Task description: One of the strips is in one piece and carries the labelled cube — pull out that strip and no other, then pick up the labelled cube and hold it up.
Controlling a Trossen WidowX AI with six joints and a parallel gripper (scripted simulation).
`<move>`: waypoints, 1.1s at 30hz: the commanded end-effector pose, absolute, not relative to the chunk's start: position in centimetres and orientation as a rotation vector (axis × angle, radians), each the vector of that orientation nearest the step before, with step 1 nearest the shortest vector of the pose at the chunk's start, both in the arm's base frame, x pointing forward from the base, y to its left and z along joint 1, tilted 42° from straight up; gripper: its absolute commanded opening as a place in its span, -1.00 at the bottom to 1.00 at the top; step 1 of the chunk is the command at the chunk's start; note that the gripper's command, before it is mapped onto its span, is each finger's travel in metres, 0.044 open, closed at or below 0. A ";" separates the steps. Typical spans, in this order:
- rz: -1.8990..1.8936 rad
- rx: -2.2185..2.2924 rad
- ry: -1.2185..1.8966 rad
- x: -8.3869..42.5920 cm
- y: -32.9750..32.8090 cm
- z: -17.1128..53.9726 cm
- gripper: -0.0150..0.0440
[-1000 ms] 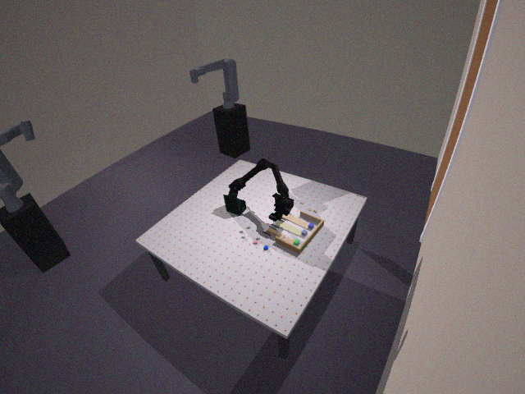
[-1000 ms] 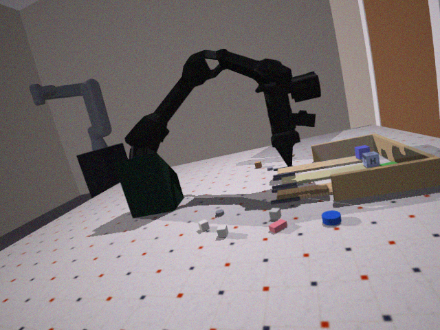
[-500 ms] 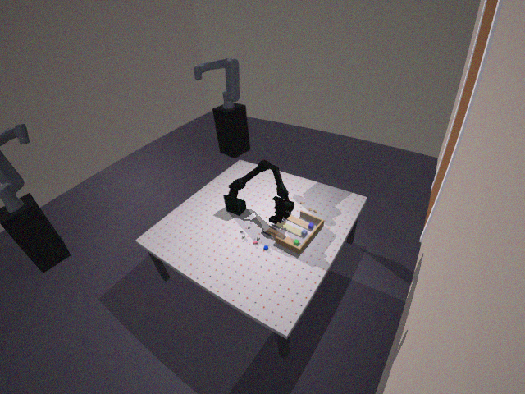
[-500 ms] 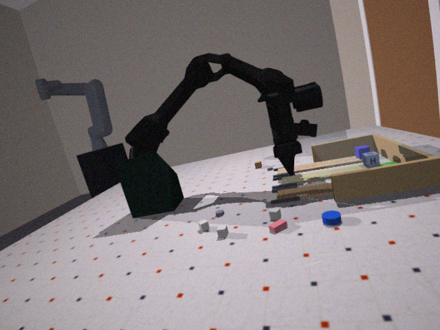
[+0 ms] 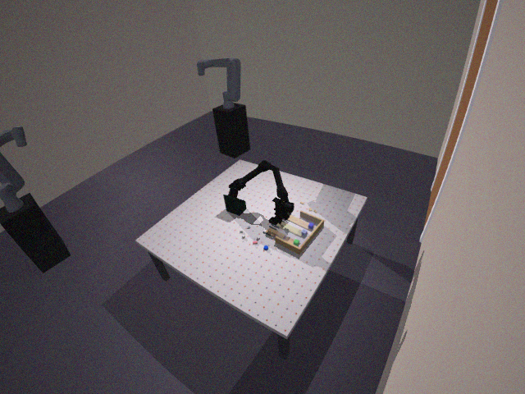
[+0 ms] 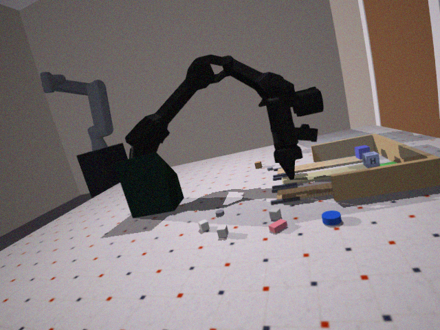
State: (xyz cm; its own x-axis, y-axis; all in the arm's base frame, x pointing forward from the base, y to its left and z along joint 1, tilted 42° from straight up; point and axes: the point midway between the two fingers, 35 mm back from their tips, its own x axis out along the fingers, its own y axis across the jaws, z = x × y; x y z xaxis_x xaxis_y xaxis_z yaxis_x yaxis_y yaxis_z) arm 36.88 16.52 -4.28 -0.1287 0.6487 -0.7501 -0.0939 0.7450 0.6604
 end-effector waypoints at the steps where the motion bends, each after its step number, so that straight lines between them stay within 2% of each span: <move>1: 0.676 0.465 1.581 36.9 16.6 -4.3 -0.49; 33: 0.676 0.465 1.581 36.4 16.6 -4.4 -0.49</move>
State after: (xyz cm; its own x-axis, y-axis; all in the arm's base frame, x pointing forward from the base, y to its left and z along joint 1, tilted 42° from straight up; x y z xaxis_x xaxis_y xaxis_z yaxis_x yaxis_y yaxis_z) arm 36.82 16.54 -4.39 -0.1240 0.6497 -0.7500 -0.0923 0.7450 0.6607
